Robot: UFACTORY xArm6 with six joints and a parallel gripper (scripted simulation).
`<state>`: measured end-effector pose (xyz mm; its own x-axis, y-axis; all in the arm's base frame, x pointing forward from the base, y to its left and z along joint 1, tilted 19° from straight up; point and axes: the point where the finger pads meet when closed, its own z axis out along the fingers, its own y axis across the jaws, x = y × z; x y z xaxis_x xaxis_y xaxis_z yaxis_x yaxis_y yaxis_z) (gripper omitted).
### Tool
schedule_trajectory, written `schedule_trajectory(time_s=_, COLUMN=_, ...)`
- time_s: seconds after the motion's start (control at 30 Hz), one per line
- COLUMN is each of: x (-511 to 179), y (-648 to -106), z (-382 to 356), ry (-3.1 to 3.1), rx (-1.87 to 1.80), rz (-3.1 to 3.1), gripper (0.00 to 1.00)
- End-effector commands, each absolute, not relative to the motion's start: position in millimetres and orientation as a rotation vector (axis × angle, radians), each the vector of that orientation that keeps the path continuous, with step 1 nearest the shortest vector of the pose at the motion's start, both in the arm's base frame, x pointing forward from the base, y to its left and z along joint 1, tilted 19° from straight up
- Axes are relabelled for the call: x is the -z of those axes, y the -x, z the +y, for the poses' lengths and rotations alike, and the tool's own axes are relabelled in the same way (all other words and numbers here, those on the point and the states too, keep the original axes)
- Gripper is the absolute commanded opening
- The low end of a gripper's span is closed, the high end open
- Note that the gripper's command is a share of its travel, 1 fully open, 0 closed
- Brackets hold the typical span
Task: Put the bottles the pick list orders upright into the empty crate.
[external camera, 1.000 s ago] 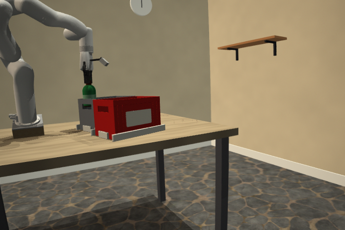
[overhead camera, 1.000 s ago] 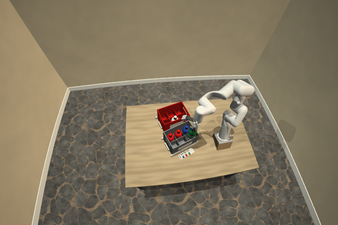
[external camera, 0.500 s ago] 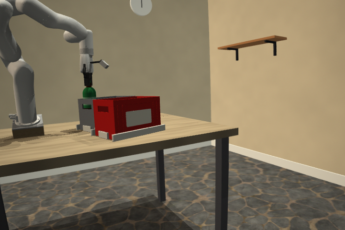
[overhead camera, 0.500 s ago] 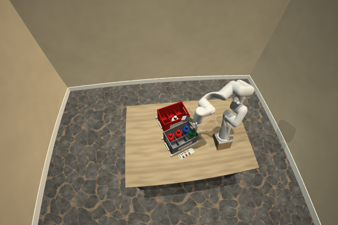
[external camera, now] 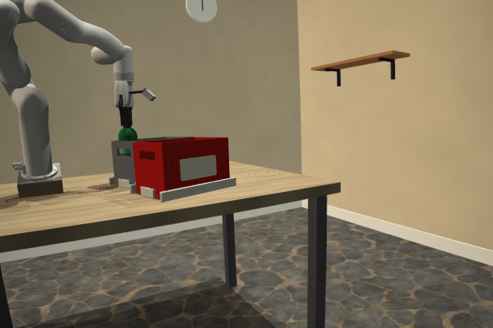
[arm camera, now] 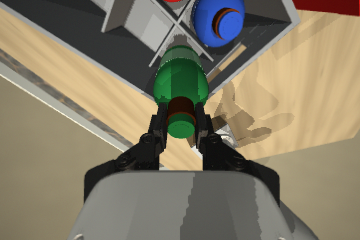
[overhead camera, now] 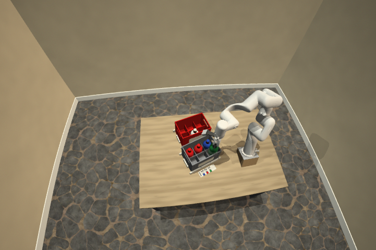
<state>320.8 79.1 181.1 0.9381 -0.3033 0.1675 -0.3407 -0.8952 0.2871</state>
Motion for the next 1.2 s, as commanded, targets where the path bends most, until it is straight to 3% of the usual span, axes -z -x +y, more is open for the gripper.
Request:
schedule_trajectory(time_s=0.0, x=-178, y=-322, z=78, ry=-2.782, rx=-0.175, rz=-0.475, gripper=0.00)
schedule_trajectory(time_s=1.17, x=-149, y=-324, z=68, ry=-2.782, rx=-0.175, rz=-0.474, gripper=0.00)
